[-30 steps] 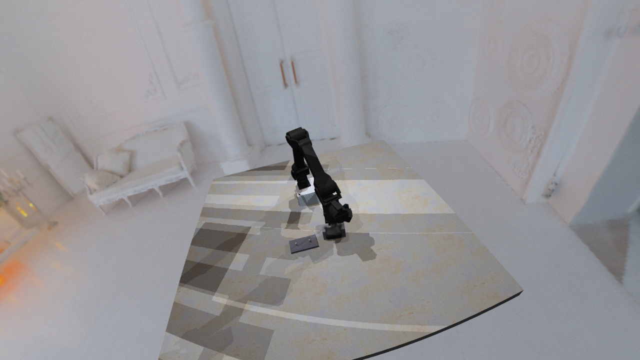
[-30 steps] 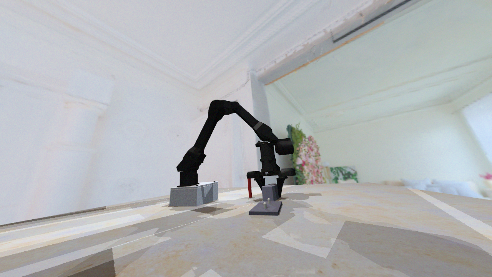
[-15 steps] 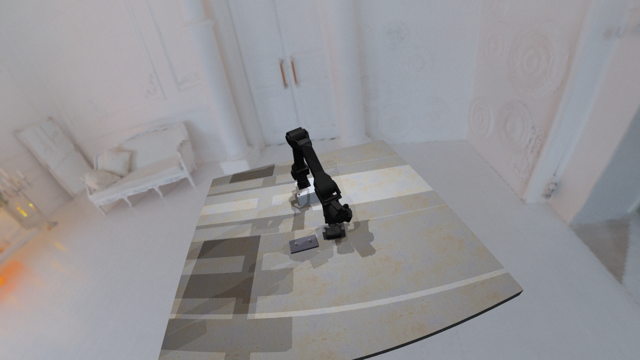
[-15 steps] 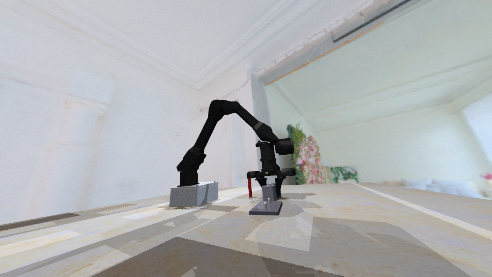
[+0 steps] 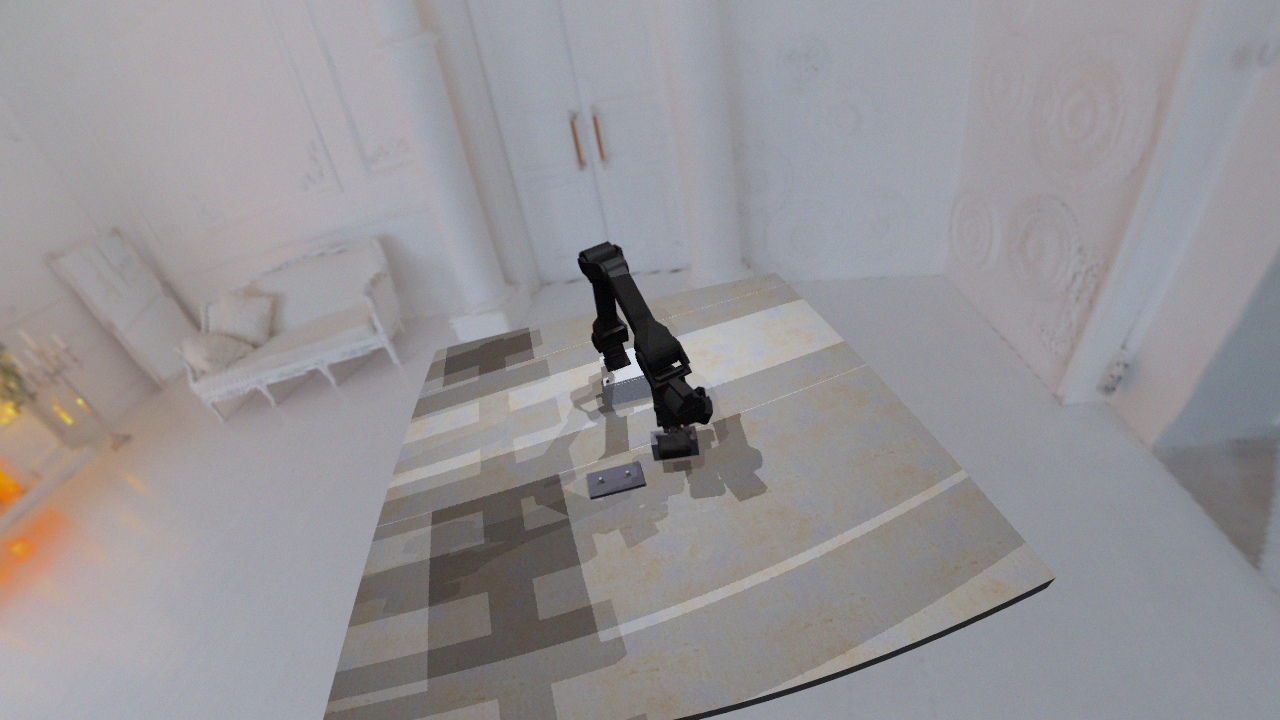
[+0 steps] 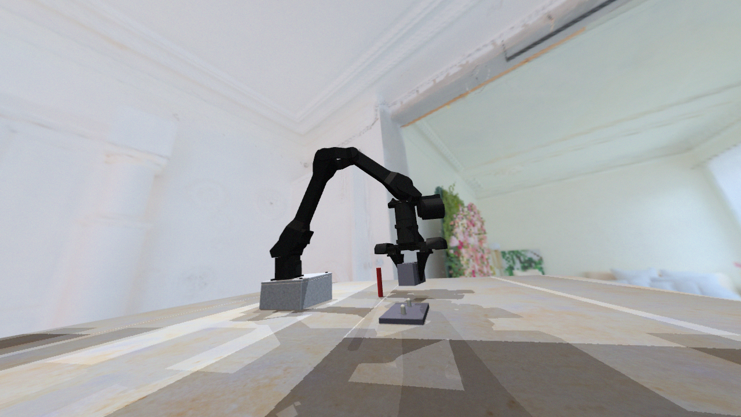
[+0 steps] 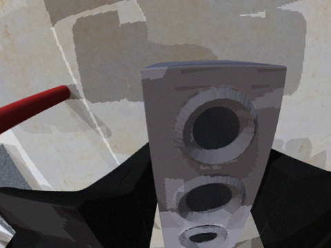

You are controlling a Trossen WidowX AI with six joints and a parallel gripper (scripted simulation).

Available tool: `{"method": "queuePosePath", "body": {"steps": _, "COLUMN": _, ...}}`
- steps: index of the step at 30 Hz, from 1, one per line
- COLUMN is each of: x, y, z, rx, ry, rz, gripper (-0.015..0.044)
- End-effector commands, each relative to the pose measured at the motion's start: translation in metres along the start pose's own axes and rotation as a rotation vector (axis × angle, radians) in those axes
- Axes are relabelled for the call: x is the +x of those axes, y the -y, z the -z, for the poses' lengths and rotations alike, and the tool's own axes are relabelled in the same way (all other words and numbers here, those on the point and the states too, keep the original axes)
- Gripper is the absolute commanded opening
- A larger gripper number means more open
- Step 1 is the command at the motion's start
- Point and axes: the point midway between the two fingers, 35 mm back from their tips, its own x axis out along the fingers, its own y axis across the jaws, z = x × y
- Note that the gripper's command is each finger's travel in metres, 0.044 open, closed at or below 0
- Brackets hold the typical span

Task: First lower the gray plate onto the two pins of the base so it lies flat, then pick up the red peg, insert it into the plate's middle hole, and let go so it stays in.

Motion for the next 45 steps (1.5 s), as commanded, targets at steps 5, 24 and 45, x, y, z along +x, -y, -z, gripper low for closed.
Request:
{"method": "queuePosePath", "body": {"steps": 5, "x": -0.024, "y": 0.001, "z": 0.0, "rx": 0.004, "ry": -0.002, "rz": 0.006, "gripper": 0.0}}
{"method": "queuePosePath", "body": {"steps": 24, "x": -0.083, "y": -0.007, "z": 0.003, "rx": 0.004, "ry": -0.002, "rz": 0.006, "gripper": 0.0}}
{"method": "queuePosePath", "body": {"steps": 45, "x": -0.075, "y": 0.008, "z": 0.038, "rx": -0.039, "ry": -0.004, "rz": 0.006, "gripper": 0.0}}
